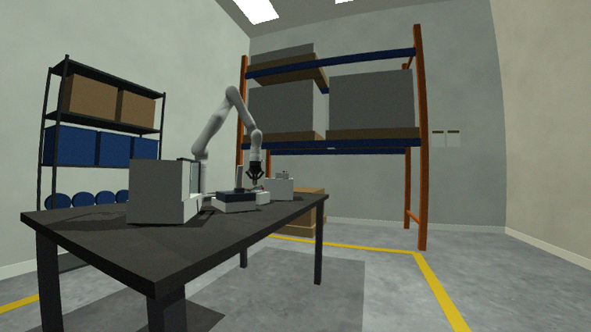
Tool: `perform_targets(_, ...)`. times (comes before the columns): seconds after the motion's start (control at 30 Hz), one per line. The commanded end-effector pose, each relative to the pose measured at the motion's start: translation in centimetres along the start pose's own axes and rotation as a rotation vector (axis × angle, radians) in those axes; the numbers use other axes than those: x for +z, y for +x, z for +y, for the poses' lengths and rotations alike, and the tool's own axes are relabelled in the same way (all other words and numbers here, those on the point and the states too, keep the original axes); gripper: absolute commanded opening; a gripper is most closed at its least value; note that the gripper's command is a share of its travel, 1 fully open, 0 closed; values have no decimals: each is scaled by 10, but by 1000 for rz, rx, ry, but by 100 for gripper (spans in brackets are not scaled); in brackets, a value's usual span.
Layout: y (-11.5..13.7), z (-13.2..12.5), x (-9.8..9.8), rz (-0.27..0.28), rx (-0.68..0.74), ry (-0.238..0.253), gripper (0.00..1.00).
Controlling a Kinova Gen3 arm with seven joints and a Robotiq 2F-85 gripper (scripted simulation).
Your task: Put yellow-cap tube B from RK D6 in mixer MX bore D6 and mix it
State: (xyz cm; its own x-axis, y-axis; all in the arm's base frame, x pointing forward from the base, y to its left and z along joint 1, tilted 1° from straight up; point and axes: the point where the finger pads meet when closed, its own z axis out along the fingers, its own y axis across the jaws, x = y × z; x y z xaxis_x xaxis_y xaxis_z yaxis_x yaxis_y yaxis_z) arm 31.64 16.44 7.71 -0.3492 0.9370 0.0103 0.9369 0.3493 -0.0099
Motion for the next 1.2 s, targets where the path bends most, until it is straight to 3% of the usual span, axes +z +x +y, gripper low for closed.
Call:
perform_targets(0.0, 0, 0, 1, 0, 0, -2, 10)
perform_targets(1.17, 0, 0, 12, 0, 0, -2, 10)
